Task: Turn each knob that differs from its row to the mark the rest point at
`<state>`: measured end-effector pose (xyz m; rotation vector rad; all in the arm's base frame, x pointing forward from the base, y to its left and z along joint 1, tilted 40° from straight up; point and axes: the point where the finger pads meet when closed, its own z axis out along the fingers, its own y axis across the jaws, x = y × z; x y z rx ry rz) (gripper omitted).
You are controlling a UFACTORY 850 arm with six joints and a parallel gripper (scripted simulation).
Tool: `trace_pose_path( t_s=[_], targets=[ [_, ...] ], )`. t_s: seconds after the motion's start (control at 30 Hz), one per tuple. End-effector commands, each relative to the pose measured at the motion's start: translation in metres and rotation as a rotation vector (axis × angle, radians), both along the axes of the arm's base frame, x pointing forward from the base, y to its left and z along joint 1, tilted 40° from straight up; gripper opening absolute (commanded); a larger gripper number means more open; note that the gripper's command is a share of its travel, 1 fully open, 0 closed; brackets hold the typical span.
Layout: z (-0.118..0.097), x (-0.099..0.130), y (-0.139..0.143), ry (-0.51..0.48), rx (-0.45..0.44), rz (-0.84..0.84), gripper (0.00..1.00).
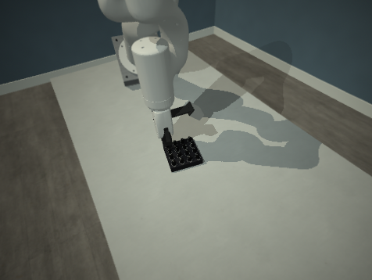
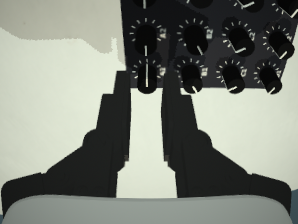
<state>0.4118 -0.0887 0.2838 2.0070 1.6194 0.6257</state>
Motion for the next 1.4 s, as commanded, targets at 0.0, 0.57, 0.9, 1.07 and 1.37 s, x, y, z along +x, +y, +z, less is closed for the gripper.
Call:
trace_pose_path(
  t_s=[0.0,0.57,0.9,1.07,1.37],
  targets=[
    [0.0001,0.0004,0.0002,-0.017,-0.020,-0.013,0.19],
    [-0.0019,0.0021,-0.0001,-0.017,-0.020,-0.013,0.19],
    [-0.0062,0.0056,-0.0007,-0.017,-0.020,-0.013,0.19],
    [-0.0085,0.0075,-0.0010,-0.017,-0.020,-0.013,0.19],
    [-0.0092,0.0080,-0.0011,-0.017,-0.020,-0.013,0.19]
  ],
)
